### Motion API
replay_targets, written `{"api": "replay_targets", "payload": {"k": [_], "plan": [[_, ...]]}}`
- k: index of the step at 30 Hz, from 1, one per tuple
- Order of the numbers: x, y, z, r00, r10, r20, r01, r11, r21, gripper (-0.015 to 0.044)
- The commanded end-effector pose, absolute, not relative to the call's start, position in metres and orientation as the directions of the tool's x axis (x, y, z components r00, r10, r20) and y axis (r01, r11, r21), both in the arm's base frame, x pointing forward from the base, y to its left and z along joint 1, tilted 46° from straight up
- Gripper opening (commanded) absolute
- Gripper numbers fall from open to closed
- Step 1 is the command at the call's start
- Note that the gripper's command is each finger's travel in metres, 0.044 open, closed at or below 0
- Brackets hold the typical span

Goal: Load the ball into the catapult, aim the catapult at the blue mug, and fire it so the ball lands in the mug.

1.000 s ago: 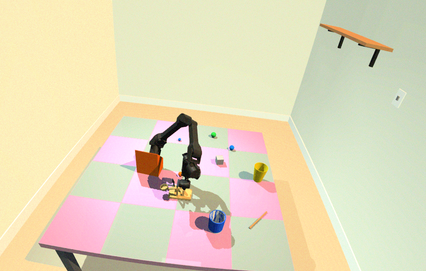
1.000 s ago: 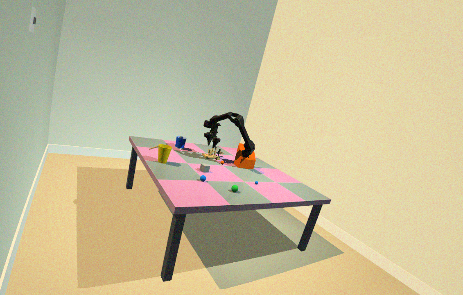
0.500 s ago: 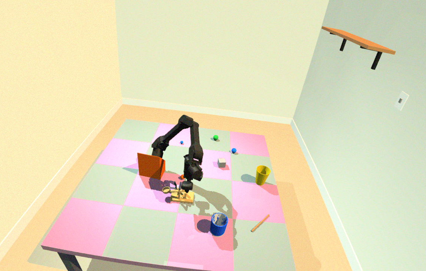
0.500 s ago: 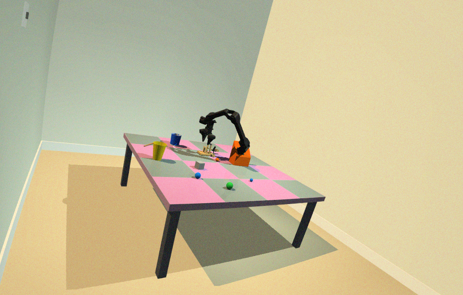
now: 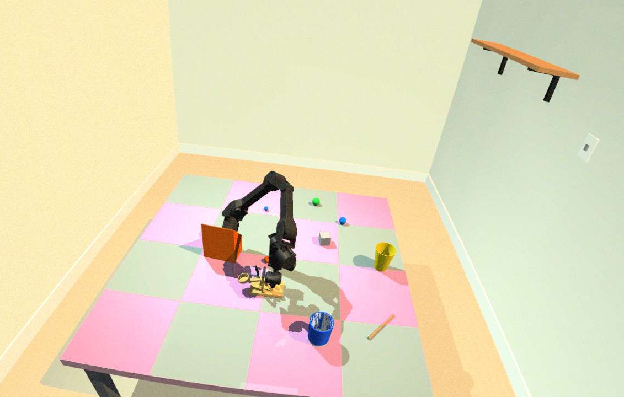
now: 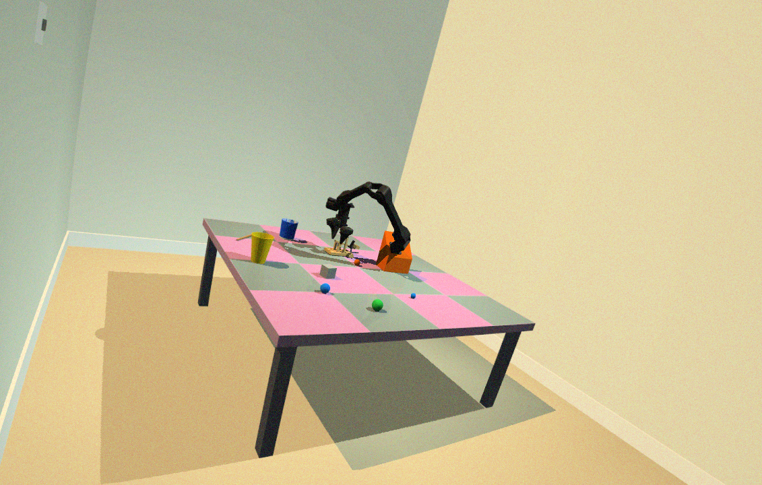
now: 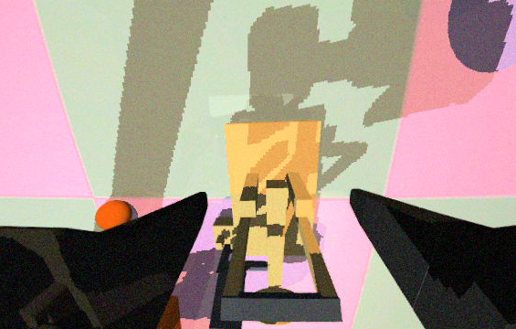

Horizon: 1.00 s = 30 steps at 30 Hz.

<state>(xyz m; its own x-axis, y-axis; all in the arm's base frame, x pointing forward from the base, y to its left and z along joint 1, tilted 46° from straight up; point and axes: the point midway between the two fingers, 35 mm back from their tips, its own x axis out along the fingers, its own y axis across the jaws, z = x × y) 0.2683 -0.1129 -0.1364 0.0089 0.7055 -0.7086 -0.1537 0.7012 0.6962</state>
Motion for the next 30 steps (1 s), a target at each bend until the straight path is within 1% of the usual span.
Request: {"api": "replay_targets", "payload": {"k": [1,22,30], "plan": [[0.268,-0.109,-0.140,0.013,0.708,-0.706,-0.146,0.700,0.699,0.0440],[0.268,-0.085,-0.163,0.013,0.710,-0.704,-0.147,0.698,0.701,0.0440],[0.268,-0.087,-0.161,0.009,0.707,-0.707,-0.154,0.699,0.698,0.0230]]}}
